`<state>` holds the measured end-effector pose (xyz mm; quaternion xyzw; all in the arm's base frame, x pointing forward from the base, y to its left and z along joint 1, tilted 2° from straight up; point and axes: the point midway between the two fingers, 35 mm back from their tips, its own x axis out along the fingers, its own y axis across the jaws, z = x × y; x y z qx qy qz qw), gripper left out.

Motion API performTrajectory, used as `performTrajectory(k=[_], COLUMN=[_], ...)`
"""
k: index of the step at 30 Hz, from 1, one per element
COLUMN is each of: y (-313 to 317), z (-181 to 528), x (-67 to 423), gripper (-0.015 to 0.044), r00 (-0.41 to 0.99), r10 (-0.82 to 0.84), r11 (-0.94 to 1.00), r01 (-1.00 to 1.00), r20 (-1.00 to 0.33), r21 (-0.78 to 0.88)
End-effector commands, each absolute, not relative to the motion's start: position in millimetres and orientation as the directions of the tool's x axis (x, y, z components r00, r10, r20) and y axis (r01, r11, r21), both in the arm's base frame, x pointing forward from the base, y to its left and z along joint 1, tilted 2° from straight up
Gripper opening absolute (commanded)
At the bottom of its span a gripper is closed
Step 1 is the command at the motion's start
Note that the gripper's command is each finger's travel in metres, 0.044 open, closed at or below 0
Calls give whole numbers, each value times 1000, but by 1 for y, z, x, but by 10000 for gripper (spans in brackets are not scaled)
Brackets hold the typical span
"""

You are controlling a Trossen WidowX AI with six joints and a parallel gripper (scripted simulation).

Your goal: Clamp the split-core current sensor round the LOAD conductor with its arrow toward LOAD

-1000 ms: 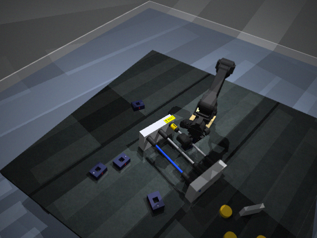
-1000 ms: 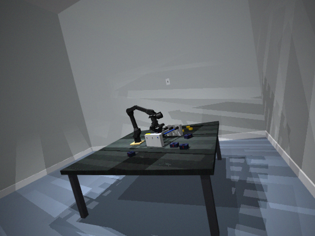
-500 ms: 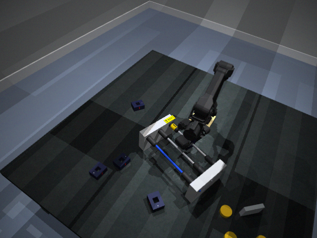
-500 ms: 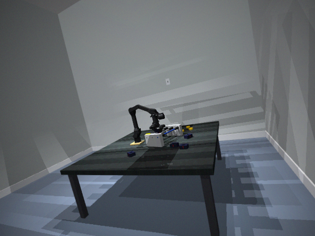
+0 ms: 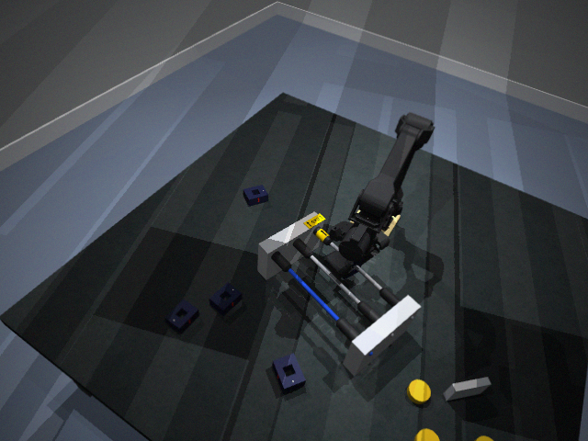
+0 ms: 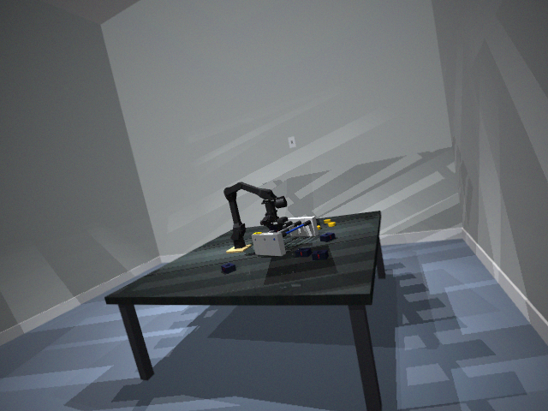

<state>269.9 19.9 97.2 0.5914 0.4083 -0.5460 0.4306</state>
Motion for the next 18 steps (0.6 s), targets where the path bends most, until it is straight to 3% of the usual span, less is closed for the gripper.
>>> performTrajectory(k=[1, 10, 18], y=[20, 20, 20], z=[97, 97, 97], x=[269, 269, 269], gripper=[53, 276, 276], r00=[67, 67, 67], r10=[12, 12, 12], r11=[-296, -296, -296], r01=[953, 953, 953], r20=[-998, -998, -998], r21=[60, 60, 60])
